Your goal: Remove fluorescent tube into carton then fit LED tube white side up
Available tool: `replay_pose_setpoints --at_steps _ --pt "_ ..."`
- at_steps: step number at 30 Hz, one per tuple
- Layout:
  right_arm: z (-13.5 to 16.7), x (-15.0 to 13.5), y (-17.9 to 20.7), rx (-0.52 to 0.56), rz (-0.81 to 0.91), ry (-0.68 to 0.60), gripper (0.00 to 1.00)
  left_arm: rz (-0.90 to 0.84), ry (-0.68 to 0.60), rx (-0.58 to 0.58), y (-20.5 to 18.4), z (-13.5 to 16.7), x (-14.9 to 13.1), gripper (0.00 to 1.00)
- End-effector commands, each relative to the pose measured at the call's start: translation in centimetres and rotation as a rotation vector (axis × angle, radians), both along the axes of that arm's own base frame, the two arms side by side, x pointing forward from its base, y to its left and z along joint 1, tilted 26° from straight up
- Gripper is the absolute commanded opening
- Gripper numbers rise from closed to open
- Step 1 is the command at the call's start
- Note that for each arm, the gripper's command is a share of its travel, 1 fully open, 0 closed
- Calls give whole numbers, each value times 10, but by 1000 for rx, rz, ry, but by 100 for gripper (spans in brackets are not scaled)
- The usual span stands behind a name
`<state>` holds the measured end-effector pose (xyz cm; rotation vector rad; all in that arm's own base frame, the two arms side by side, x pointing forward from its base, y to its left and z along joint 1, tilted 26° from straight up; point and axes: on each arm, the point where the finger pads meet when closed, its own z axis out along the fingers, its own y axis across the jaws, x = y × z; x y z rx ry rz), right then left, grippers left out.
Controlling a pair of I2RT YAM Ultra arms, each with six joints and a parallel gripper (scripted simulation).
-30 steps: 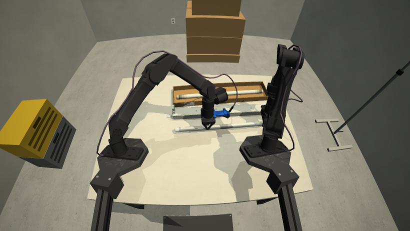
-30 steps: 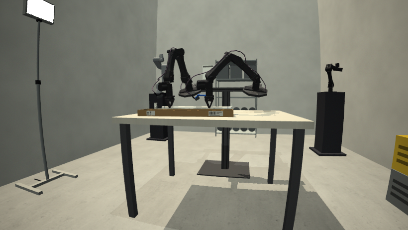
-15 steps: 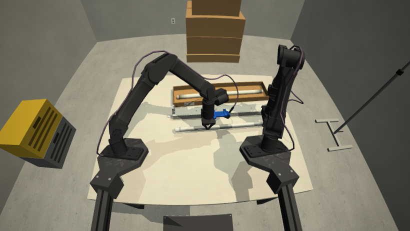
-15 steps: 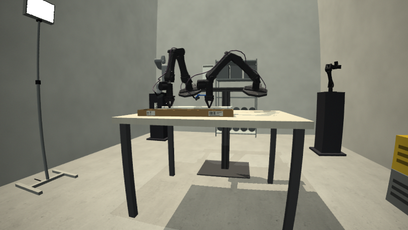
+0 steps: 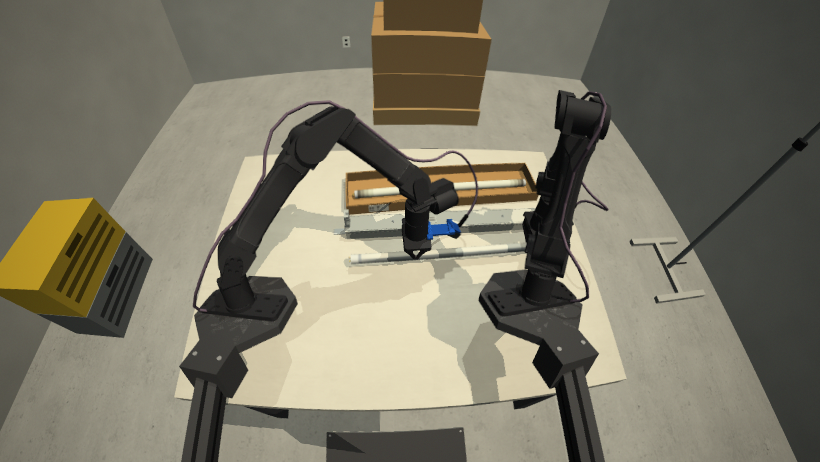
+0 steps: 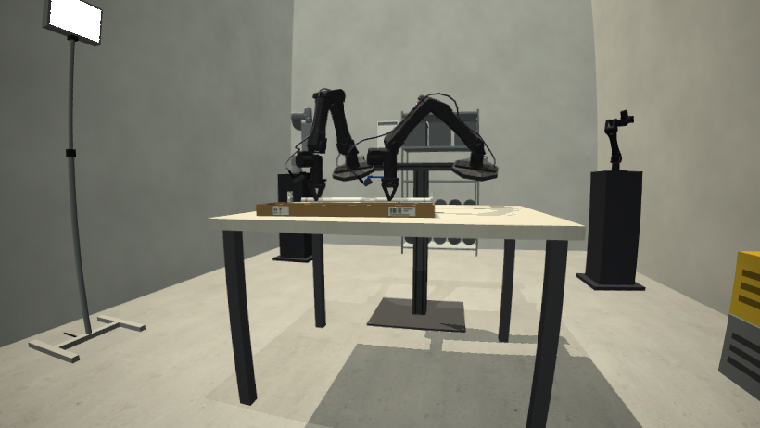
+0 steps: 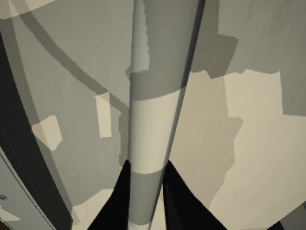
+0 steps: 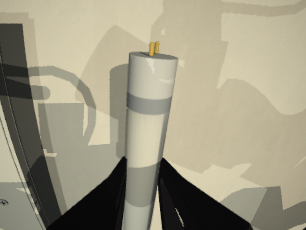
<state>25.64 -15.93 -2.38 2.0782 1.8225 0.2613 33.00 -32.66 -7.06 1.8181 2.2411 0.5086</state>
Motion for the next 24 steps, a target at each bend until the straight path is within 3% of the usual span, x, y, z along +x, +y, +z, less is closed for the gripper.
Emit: replay_pose_setpoints --at_steps 1,24 --pt "9 5 -7 -32 1 -64 11 -22 -49 -27 -13 15 -4 11" --pt "7 1 -7 -50 1 -137 11 -45 -124 -4 -15 16 -7 11"
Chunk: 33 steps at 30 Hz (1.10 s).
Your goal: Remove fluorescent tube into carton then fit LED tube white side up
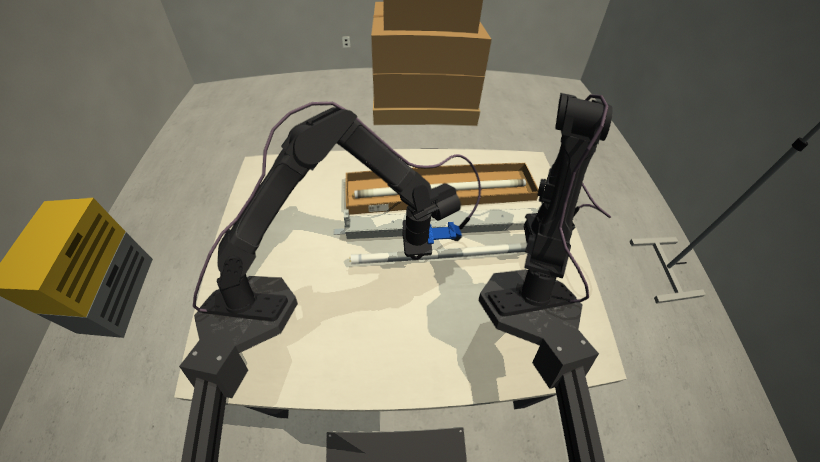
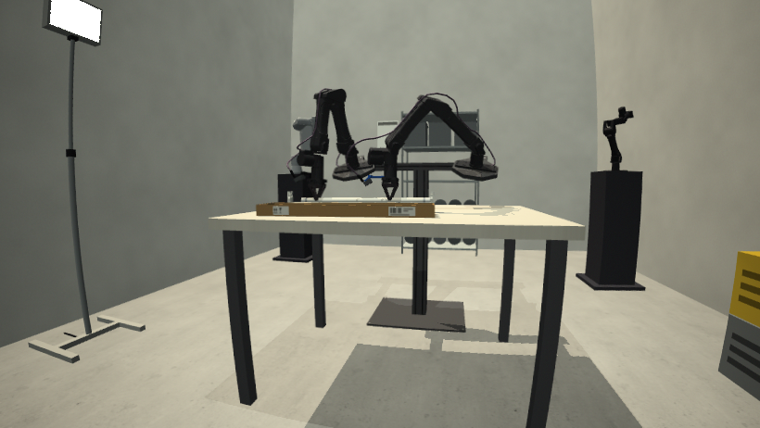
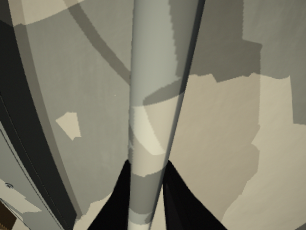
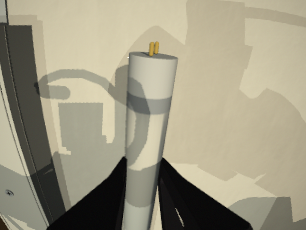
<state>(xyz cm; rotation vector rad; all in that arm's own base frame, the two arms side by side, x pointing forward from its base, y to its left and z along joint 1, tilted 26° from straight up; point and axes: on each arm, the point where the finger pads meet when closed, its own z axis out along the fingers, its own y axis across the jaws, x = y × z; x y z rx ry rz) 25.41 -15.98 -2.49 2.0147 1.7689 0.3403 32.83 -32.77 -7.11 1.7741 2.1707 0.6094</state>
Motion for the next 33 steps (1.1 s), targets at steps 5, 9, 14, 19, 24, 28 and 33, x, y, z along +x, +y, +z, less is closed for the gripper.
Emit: replay_pose_setpoints --at_steps 5,9,14,19,24,28,33 --pt "9 4 -5 -31 1 -64 11 -25 -39 -17 -8 12 -8 11" --pt "11 4 -9 -43 -23 -55 11 -42 -24 -21 -11 10 -10 11" --pt "10 6 -4 -40 -6 -52 11 -43 -29 -28 -14 13 -7 11" --pt "6 -1 -2 -33 -15 -43 11 -43 -20 -15 -8 6 -10 11" --pt "5 9 -5 0 -3 -38 11 -42 -25 -22 -15 12 -5 11" --pt "17 14 -11 -33 -8 -69 11 -42 -31 -31 -19 14 -2 11" --pt "13 13 -12 -31 -13 -58 11 -42 -32 -34 -20 15 -1 11"
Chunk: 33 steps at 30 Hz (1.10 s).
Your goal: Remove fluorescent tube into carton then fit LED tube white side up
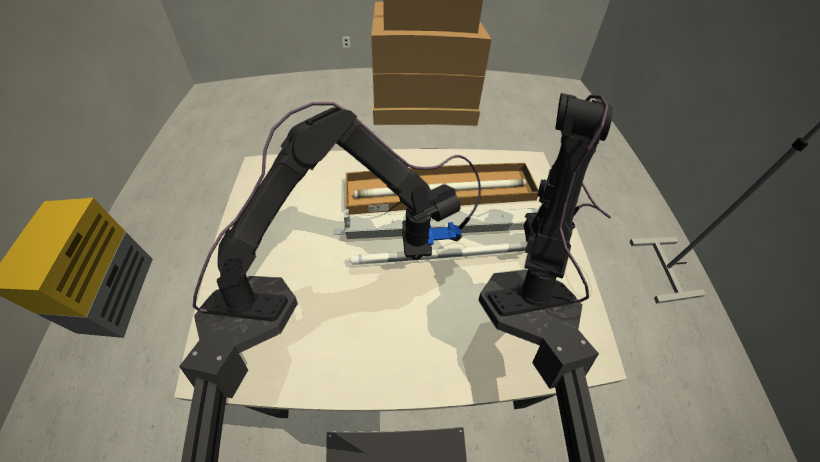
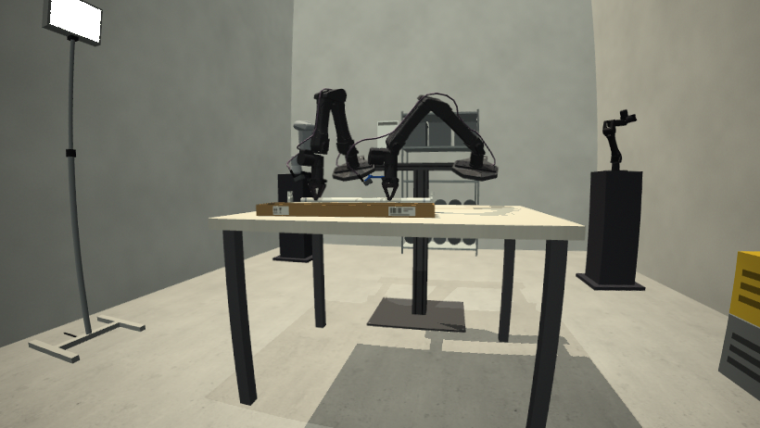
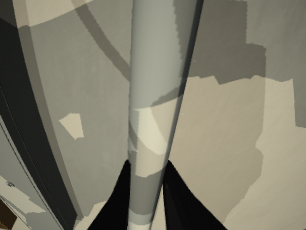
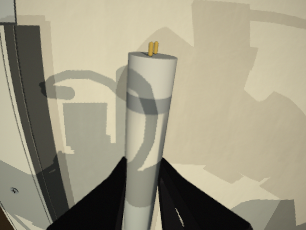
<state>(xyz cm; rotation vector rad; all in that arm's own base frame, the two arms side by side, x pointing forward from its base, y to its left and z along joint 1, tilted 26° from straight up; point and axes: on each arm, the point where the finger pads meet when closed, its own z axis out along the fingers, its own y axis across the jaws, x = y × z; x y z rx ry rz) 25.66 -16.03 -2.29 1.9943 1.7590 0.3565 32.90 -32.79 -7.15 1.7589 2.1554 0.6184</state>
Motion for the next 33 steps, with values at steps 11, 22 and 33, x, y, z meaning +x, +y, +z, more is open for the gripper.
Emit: replay_pose_setpoints --at_steps 11,22,33 --pt "6 6 -7 -4 -12 -26 11 -41 -5 -18 -18 10 -2 11" --pt "3 2 -4 8 -7 -10 11 -41 -1 -11 -17 6 -3 11" --pt "-11 -1 -1 5 -8 -56 11 -44 -75 -14 -15 5 -3 11"
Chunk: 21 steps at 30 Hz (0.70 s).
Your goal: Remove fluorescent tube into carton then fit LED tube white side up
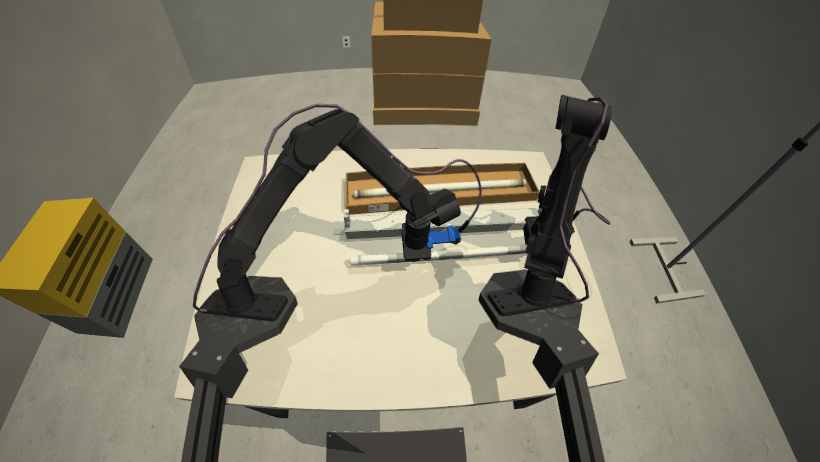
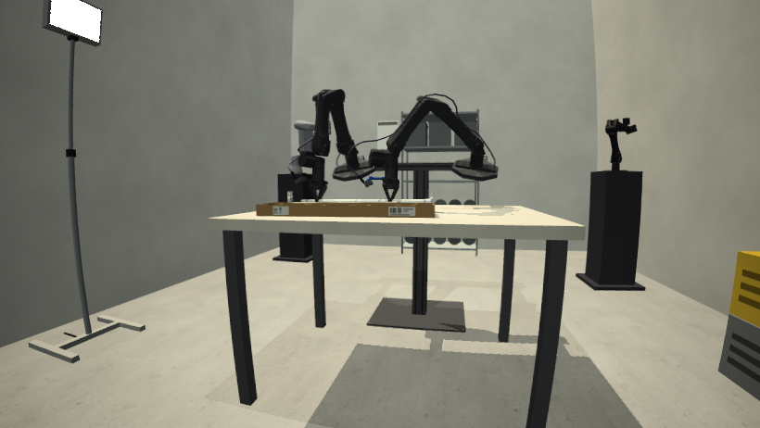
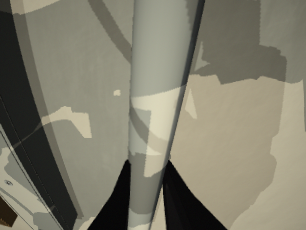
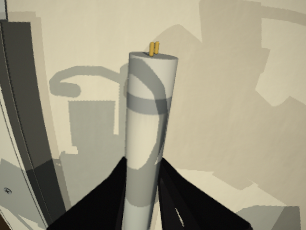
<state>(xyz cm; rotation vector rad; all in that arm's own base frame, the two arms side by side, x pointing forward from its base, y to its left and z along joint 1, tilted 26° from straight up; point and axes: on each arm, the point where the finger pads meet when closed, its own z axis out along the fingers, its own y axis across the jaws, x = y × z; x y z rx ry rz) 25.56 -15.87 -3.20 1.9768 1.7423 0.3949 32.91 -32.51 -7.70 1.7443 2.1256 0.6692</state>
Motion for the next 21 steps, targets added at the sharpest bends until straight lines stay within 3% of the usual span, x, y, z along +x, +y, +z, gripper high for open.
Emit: replay_pose_setpoints --at_steps 1,4,9,16,19,21 --pt "-2 0 -2 1 -12 -21 11 -42 -34 -32 -18 11 -3 11" --pt "-1 5 -4 -19 7 -65 11 -42 -45 9 -8 -9 -6 11" --pt "-4 6 -4 -23 5 -95 11 -44 -88 -10 -14 1 -1 11" --pt "-6 8 -6 -32 9 -140 11 -48 -117 15 -9 -11 -2 11" --pt "-12 2 -2 -10 -1 -108 11 -50 -109 -1 -12 -4 -2 11" --pt "-7 9 -6 -40 15 -158 11 -51 -126 32 -4 -18 -4 11"
